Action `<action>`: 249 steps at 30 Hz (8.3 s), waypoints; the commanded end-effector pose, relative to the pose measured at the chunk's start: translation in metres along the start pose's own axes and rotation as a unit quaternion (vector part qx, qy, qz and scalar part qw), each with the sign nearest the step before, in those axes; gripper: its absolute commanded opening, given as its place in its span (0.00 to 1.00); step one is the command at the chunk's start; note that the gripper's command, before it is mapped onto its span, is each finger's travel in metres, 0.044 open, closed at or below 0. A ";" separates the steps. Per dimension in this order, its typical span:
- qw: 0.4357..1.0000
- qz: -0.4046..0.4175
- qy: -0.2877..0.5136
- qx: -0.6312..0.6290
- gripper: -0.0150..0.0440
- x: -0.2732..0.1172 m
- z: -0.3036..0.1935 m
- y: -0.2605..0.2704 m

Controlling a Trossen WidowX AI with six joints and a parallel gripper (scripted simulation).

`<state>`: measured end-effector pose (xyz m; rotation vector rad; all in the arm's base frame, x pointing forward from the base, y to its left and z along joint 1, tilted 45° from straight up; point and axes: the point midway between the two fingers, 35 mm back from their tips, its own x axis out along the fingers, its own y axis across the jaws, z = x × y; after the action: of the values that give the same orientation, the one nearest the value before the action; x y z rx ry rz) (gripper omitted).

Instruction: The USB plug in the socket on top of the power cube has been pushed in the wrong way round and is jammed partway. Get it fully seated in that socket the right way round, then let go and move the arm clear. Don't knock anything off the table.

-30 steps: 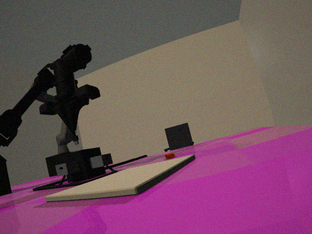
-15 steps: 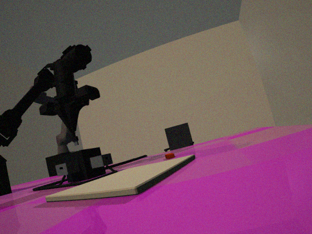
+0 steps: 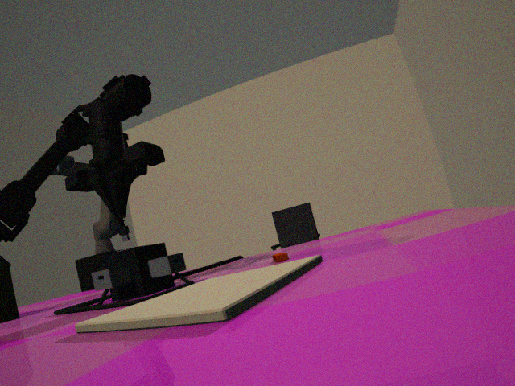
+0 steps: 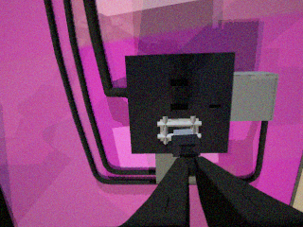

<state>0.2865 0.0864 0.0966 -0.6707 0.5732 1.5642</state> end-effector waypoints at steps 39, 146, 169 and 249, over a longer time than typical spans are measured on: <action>1.000 0.000 0.005 0.018 0.25 0.005 -0.002 0.001; 1.000 0.000 0.006 0.026 0.25 0.018 -0.003 0.001; 1.000 0.000 0.006 0.026 0.25 0.021 -0.003 0.001; 1.000 0.000 0.006 0.026 0.25 0.028 -0.003 0.001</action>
<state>0.2847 0.1009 0.0754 -0.6420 0.6221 1.5345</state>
